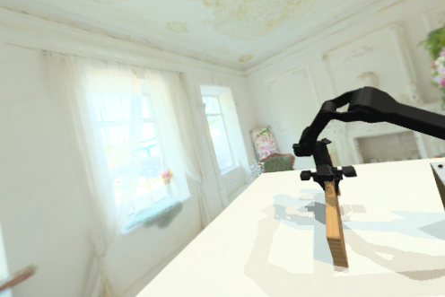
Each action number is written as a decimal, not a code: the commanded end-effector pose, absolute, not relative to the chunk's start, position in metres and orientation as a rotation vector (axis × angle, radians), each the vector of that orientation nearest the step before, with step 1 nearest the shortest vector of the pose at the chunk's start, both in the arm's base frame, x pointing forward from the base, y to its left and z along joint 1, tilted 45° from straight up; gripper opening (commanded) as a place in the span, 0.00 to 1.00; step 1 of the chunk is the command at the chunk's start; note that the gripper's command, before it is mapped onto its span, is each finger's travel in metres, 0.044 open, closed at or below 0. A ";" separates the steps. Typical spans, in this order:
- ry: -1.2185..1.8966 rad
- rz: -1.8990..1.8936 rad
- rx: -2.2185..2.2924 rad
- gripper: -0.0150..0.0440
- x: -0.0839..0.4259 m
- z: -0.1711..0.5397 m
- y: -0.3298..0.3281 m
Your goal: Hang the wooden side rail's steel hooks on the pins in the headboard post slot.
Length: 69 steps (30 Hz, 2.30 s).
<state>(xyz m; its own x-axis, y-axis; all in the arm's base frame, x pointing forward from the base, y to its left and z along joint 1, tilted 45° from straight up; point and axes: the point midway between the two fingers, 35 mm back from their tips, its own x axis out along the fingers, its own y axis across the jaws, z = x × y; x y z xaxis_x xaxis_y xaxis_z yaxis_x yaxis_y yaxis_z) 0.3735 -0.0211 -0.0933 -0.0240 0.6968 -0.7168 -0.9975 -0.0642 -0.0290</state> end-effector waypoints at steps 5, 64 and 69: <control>0.582 1.511 -0.678 0.25 0.377 -0.091 -0.029; 0.581 1.511 -0.678 0.25 0.378 -0.097 -0.025; 0.581 1.511 -0.678 0.25 0.378 -0.097 -0.024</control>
<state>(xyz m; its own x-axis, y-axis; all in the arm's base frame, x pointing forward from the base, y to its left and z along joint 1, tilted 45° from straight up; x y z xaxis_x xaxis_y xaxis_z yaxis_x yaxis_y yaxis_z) 0.3780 -0.0212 -0.0969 -0.0124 0.6984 -0.7156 -0.9969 -0.0641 -0.0453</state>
